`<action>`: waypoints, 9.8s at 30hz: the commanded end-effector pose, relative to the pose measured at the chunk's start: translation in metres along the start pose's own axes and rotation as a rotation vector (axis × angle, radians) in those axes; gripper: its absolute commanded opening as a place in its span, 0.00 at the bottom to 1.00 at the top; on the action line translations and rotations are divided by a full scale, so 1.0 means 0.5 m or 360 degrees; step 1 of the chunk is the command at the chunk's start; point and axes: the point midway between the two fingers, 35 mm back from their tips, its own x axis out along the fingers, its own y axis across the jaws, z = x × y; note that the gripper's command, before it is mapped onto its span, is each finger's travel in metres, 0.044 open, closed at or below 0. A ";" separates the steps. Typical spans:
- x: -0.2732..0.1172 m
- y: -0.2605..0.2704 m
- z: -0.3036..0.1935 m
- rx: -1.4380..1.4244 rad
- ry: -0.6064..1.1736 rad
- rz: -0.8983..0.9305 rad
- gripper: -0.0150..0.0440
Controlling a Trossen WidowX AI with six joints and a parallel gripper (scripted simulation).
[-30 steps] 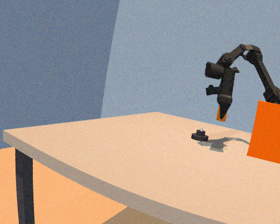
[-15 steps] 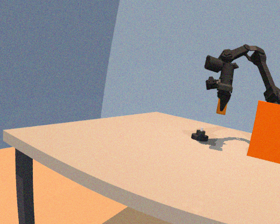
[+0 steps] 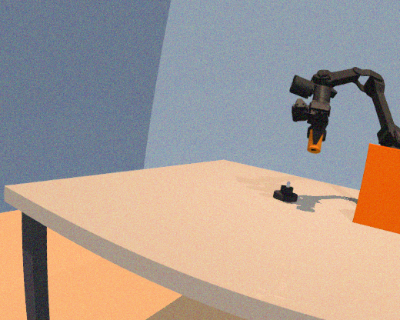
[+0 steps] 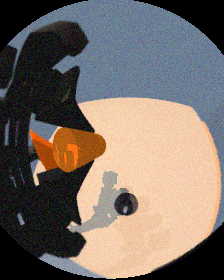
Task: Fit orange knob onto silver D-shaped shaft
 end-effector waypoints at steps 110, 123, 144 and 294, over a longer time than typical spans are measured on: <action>0.105 0.009 0.041 0.0003 -0.0020 -0.0724 0.25; 0.215 -0.042 0.063 0.0004 -0.0031 -0.0744 0.25; 0.355 -0.112 0.068 0.0018 -0.0019 -0.0808 0.25; 0.138 0.022 0.087 0.0015 -0.0025 -0.0788 0.25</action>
